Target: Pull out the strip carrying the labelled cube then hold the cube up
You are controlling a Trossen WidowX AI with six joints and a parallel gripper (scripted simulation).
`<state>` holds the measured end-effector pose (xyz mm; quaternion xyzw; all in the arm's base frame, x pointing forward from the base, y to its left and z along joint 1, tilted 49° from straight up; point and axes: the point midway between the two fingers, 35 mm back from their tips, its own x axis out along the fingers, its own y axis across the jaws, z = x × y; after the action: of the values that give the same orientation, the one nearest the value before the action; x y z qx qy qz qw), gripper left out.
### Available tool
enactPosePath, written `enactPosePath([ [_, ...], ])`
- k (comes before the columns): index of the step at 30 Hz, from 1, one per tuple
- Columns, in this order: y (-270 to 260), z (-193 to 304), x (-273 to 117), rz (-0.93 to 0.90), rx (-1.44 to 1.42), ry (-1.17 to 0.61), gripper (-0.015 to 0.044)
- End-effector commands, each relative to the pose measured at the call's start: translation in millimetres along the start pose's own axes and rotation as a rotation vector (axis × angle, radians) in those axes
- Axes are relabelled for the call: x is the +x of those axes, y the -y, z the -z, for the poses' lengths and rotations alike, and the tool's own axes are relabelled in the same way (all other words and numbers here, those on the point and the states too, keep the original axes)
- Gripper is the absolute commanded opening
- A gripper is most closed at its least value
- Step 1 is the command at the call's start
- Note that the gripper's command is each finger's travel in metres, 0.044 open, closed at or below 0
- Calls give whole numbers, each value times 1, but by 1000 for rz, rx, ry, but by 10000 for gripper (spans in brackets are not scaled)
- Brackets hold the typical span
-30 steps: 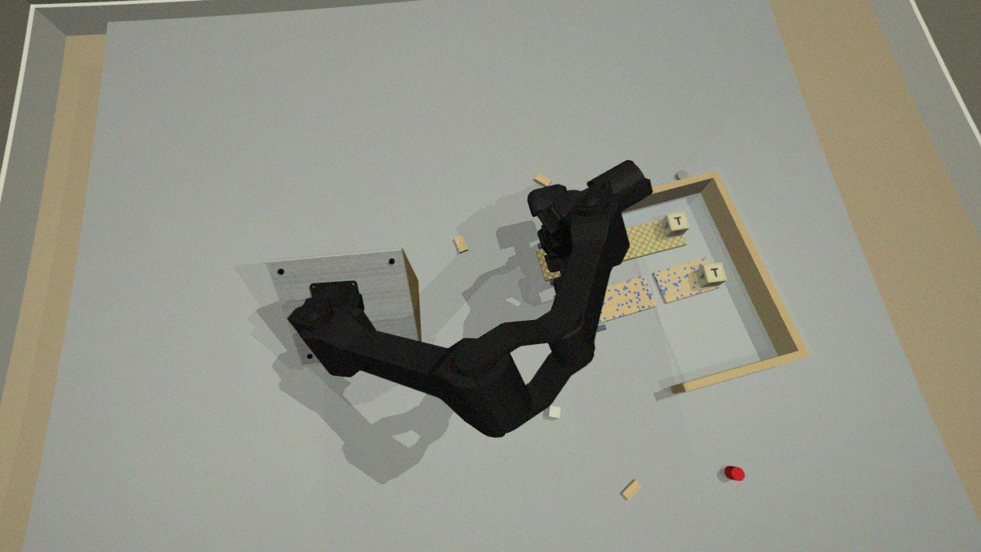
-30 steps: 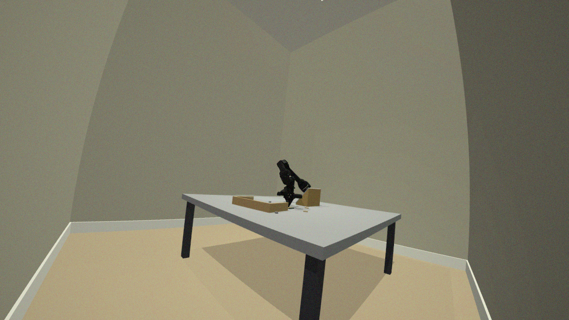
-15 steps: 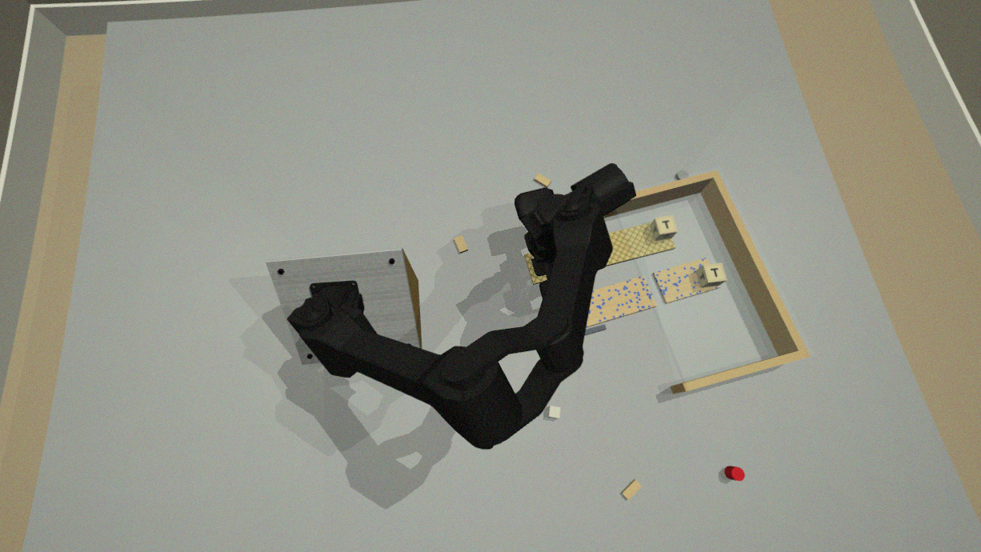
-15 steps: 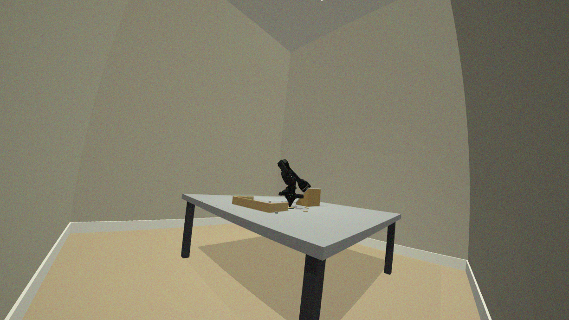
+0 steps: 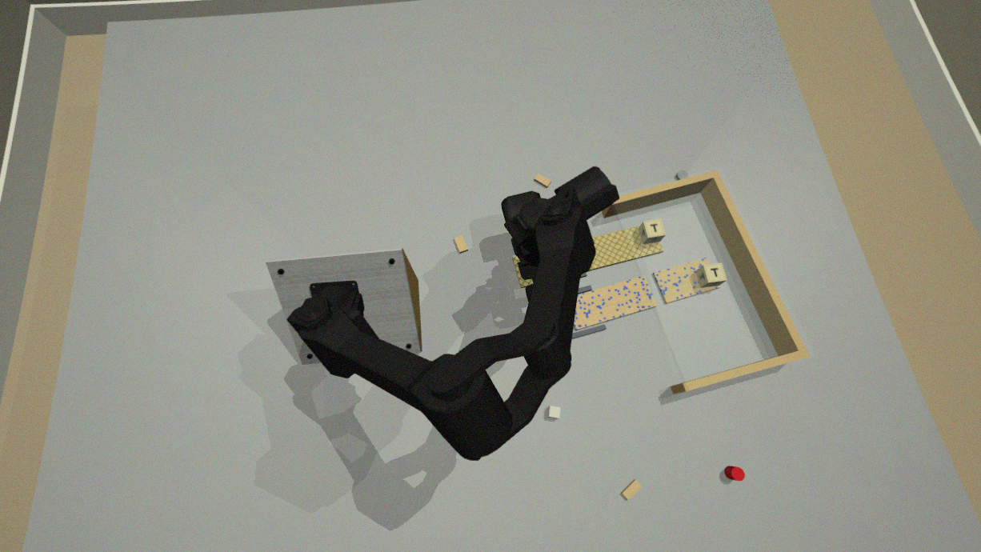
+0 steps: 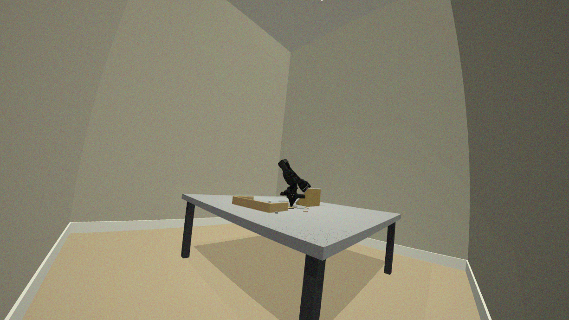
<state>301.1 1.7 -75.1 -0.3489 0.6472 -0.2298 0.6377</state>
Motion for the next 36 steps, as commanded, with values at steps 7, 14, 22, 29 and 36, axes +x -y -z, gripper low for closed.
enactPosePath([
  [7, -1, 22, 4, -2, -10, -21, 0],
  [14, -1, 32, 4, -2, -10, -21, 0],
  [22, -1, 45, 4, -2, -10, -22, 0],
  [29, -1, 56, 3, -2, -11, -22, 0],
  [36, 0, 66, 3, -2, -11, -22, 0],
])
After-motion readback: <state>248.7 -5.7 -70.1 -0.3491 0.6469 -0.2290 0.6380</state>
